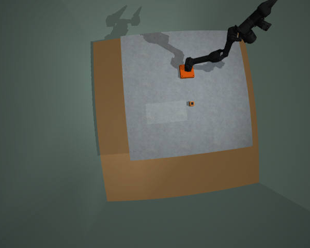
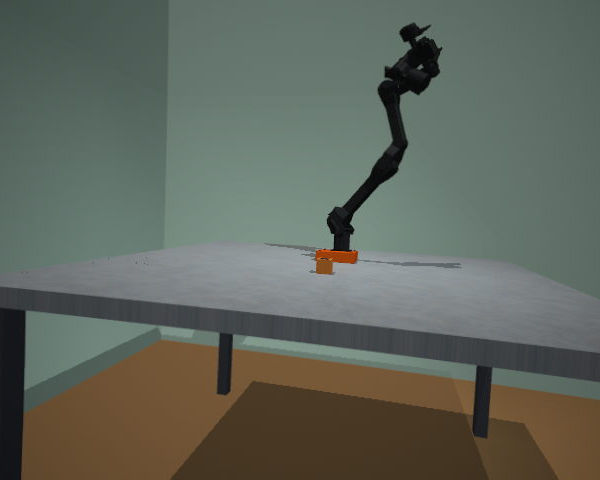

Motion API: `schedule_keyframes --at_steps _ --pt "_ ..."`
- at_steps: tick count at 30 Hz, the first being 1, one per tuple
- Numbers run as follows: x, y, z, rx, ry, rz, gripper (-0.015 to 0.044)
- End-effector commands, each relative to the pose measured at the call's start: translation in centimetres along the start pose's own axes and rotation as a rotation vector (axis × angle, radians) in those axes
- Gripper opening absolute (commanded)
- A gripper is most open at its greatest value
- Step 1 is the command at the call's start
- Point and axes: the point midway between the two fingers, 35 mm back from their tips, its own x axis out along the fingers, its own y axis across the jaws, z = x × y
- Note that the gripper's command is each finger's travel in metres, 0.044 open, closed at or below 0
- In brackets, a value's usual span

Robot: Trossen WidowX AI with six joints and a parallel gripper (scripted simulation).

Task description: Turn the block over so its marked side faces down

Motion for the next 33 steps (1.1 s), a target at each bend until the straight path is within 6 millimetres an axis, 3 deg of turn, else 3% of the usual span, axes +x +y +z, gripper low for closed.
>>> schedule_keyframes --at_steps 1,4,11,15,20,24,33 --pt "0.0 0.1 -0.1 -0.005 0.0 0.005 0.0426" --pt "-0.6 1.6 -1.7 -0.073 0.006 0.074 0.044" --pt "-2.6 6.6 -12.0 -0.031 0.261 0.262 0.044" --pt "-5.3 9.8 -17.0 0.008 0.405 0.376 0.044" --pt "-10.0 14.0 -22.2 0.068 0.58 0.526 0.044" --pt "-12.6 16.2 -23.6 0.11 0.65 0.631 0.044" --pt "-22.5 22.3 -26.6 0.236 0.89 0.874 0.044"
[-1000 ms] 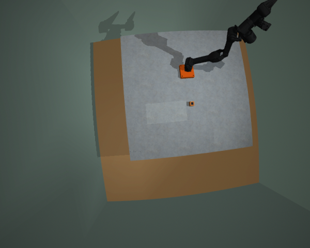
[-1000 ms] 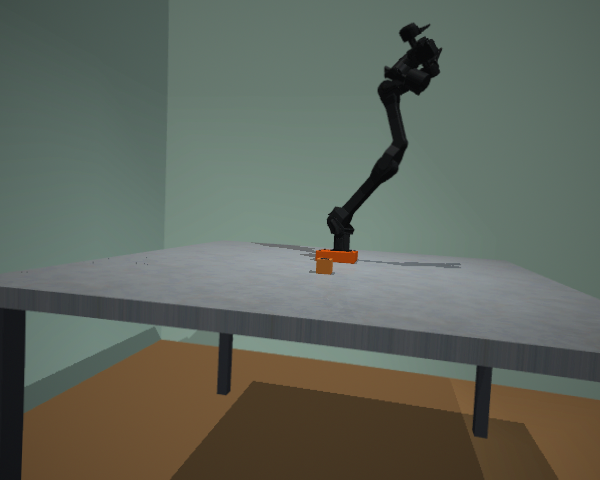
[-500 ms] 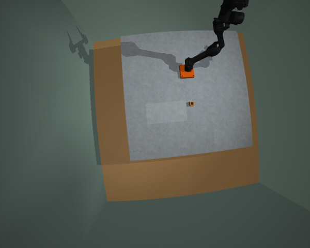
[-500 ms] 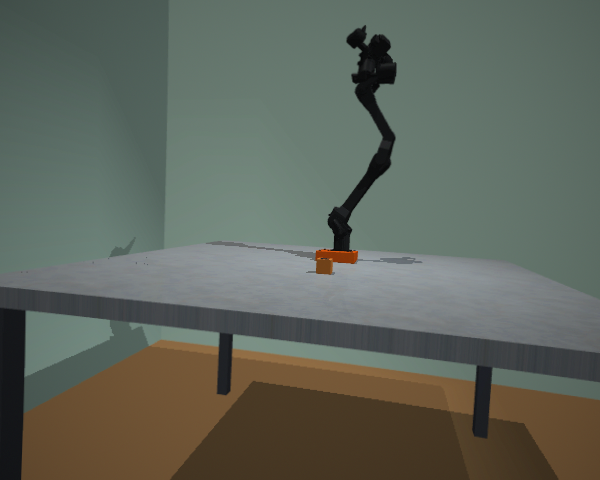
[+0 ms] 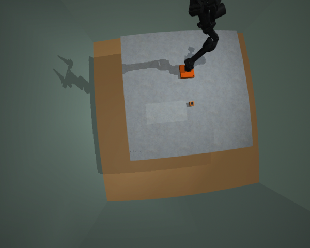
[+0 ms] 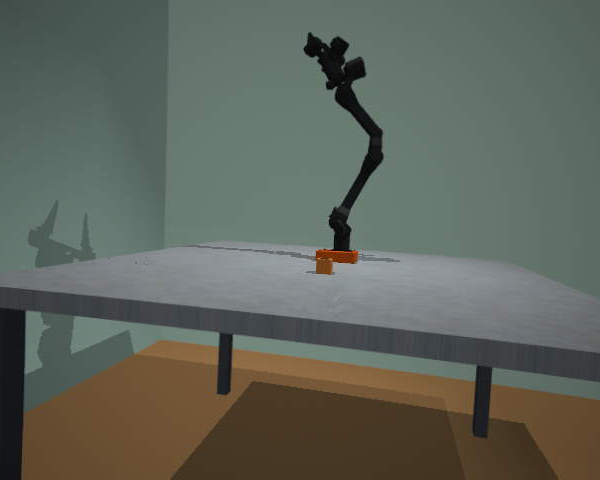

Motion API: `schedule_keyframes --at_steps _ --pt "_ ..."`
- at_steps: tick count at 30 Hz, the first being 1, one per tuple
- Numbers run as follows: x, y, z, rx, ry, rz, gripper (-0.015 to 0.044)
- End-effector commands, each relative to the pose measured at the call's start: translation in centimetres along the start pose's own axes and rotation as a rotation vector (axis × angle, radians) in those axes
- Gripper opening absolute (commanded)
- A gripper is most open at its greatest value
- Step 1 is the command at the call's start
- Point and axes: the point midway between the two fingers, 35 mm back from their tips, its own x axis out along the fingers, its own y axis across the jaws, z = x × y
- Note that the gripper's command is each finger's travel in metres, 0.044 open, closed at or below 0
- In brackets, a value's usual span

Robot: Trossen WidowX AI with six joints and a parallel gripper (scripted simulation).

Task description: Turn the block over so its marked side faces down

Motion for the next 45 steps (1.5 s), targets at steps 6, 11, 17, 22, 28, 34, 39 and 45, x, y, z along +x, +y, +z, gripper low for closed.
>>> schedule_keyframes --at_steps 6,11,17,22,28,34,39,45 --pt "-0.7 10.6 -7.7 0.12 0.221 0.298 0.044" --pt "-3.5 17.6 -11.5 0.166 0.363 0.497 0.044" --pt "-9.2 25.9 -14.9 0.203 0.534 0.751 0.044" --pt "-15.0 31.6 -16.0 0.237 0.652 0.957 0.044" --pt "-23.3 37.0 -16.0 0.253 0.79 1.203 0.044" --pt "-32.0 40.4 -15.3 0.226 0.909 1.426 0.044" --pt "-39.3 41.6 -14.8 0.165 1.018 1.608 0.044" --pt "-49.6 40.8 -14.0 0.021 1.174 1.858 0.044"
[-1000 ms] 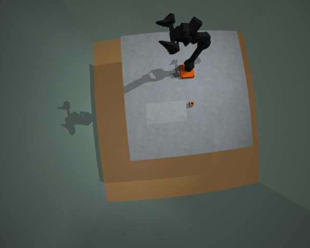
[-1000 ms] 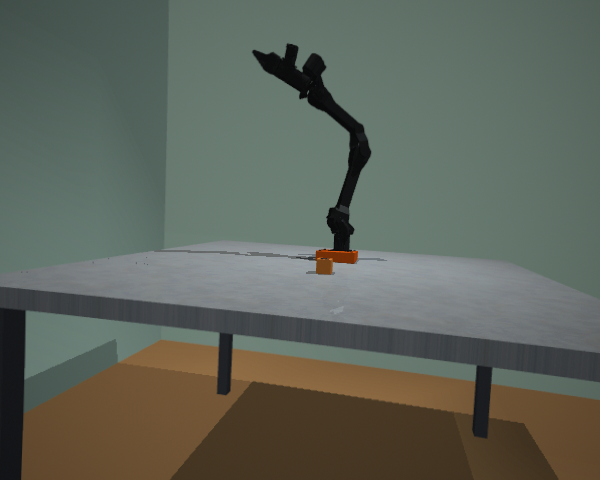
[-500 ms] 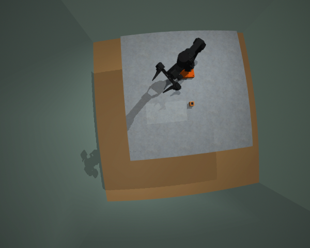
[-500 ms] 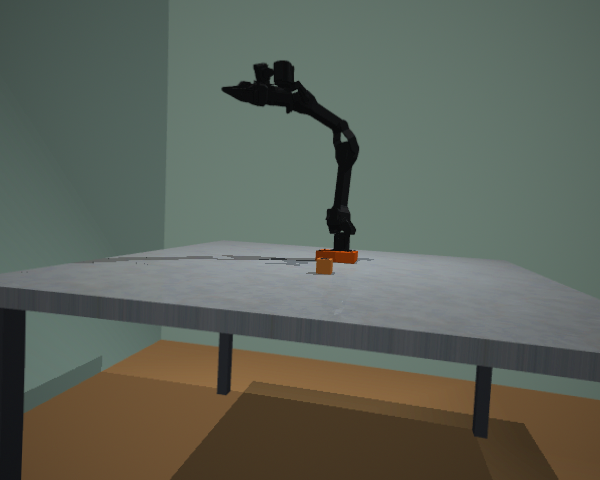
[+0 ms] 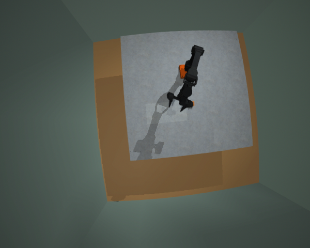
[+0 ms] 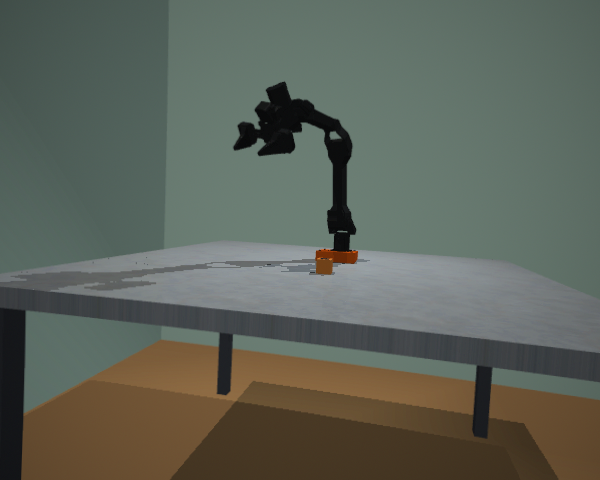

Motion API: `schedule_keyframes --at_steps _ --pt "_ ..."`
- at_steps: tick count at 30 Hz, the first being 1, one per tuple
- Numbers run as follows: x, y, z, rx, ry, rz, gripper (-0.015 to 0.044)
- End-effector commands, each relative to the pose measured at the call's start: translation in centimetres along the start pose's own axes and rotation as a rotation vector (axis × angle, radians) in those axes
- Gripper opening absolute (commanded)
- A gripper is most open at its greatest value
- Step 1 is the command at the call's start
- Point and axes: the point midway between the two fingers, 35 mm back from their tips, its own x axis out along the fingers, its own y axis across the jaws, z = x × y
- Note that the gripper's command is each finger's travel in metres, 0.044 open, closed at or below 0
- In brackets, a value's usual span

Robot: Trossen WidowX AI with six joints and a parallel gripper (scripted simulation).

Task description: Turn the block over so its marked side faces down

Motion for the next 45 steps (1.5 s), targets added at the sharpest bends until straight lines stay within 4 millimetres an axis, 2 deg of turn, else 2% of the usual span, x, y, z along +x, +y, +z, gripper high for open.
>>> schedule_keyframes --at_steps 1,5,8,12,15,17,21,25,45 --pt "2.0 5.1 -3.8 -0.038 0.164 0.115 0.044" --pt "2.9 10.3 -8.2 -0.091 0.35 0.219 0.044" --pt "2.8 13.8 -11.7 -0.138 0.496 0.283 0.044" --pt "1.7 17.9 -16.5 -0.209 0.695 0.346 0.044" --pt "0.4 20.1 -19.8 -0.265 0.837 0.373 0.044" --pt "0.1 20.6 -20.5 -0.278 0.868 0.377 0.044" --pt "0.2 20.6 -20.6 -0.278 0.868 0.377 0.044" --pt "2.0 21.3 -23.1 -0.278 0.868 0.377 0.044" --pt "3.7 22.1 -25.5 -0.278 0.869 0.377 0.044"
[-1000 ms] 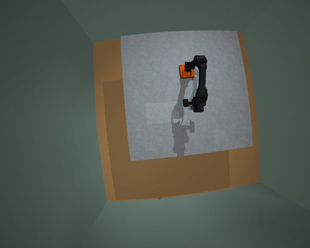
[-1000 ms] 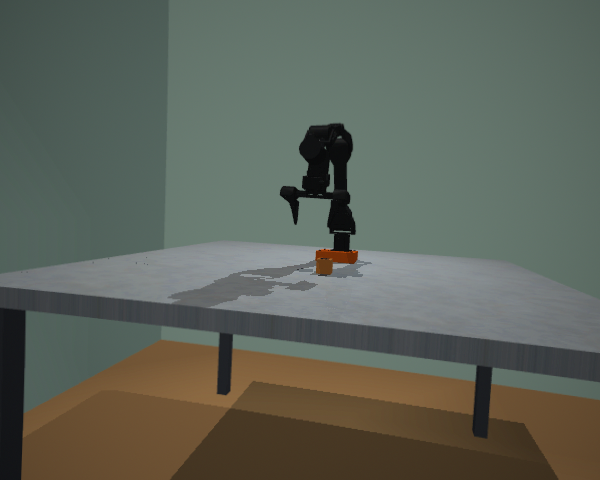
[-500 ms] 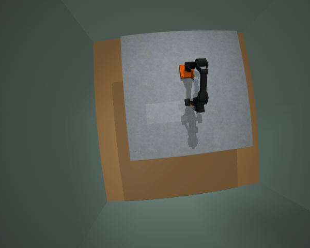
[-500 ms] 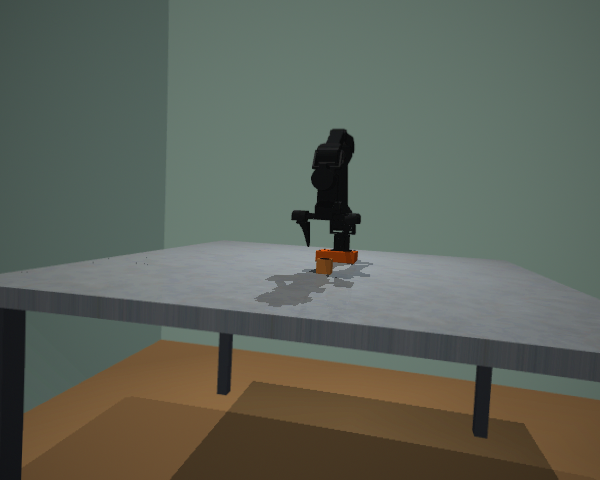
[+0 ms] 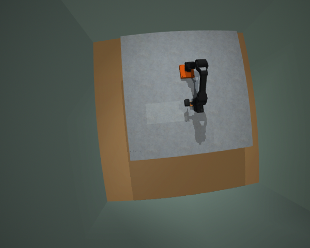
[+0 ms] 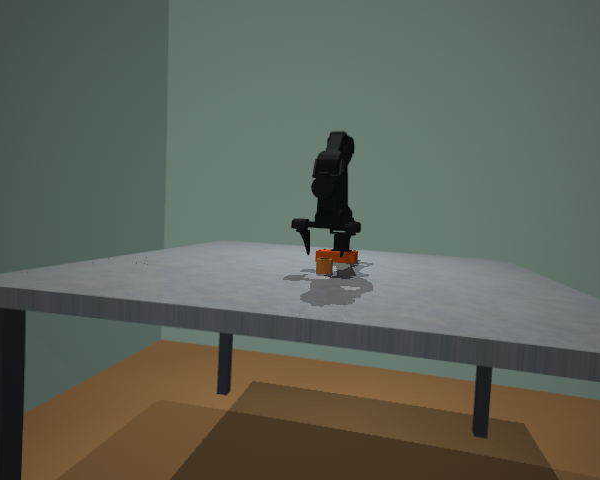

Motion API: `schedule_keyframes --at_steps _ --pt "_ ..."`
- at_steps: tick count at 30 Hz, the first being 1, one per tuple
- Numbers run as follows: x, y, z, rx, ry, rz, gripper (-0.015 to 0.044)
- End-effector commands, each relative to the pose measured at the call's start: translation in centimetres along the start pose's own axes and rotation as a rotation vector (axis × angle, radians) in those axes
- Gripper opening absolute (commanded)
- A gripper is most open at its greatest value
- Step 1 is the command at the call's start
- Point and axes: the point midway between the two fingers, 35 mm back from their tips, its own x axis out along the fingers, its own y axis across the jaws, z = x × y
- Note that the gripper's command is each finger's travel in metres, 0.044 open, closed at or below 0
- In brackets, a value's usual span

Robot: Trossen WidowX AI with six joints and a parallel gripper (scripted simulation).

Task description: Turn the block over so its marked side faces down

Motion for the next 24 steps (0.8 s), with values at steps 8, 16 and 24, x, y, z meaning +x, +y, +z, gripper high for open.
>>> schedule_keyframes --at_steps 8,16,24 --pt "1.9 0.1 -0.1 0.004 0.003 0.003 0.044" --pt "2.4 0.1 -0.1 0.004 0.003 0.003 0.0361" --pt "2.4 0.1 -0.1 0.004 0.003 0.003 0.0171"
